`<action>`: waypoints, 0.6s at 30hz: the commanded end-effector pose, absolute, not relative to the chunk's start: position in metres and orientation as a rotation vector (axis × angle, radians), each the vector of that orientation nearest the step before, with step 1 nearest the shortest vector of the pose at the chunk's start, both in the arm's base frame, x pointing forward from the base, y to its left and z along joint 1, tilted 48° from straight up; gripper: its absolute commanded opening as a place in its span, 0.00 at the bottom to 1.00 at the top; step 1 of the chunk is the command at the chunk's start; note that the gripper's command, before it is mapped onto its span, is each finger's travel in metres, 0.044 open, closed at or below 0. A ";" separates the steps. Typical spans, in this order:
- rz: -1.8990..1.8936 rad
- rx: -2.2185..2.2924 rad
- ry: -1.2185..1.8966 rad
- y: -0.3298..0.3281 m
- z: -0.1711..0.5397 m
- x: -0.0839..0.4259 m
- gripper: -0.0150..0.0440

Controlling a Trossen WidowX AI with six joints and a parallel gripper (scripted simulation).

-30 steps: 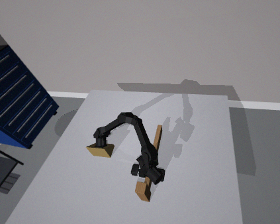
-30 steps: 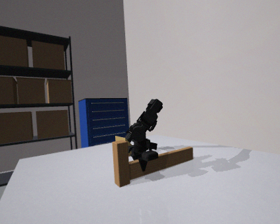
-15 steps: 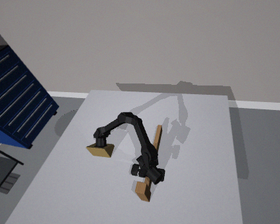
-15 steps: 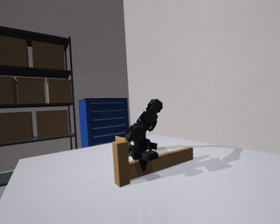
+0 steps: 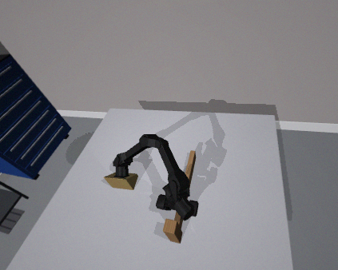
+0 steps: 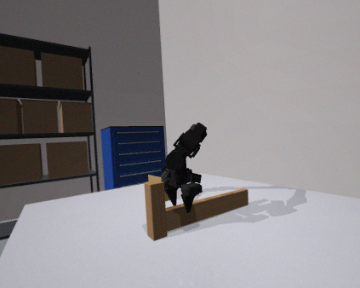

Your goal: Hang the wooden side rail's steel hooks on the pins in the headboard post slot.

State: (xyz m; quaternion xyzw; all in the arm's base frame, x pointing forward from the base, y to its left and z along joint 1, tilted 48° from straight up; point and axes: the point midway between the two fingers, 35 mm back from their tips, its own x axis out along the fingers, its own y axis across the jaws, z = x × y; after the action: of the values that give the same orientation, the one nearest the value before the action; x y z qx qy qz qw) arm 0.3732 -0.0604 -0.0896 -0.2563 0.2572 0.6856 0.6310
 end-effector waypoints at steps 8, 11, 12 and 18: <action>1.578 -0.597 0.586 -0.042 -0.064 0.373 1.00; 1.578 -0.597 0.586 -0.042 -0.064 0.373 1.00; 1.578 -0.597 0.586 -0.042 -0.064 0.373 1.00; 1.576 -0.613 0.581 -0.045 -0.063 0.376 1.00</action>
State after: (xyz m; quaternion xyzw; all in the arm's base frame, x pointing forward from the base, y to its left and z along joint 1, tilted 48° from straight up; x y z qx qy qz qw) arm 0.3761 -0.0450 -0.0630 -0.2668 0.2535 0.6870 0.6266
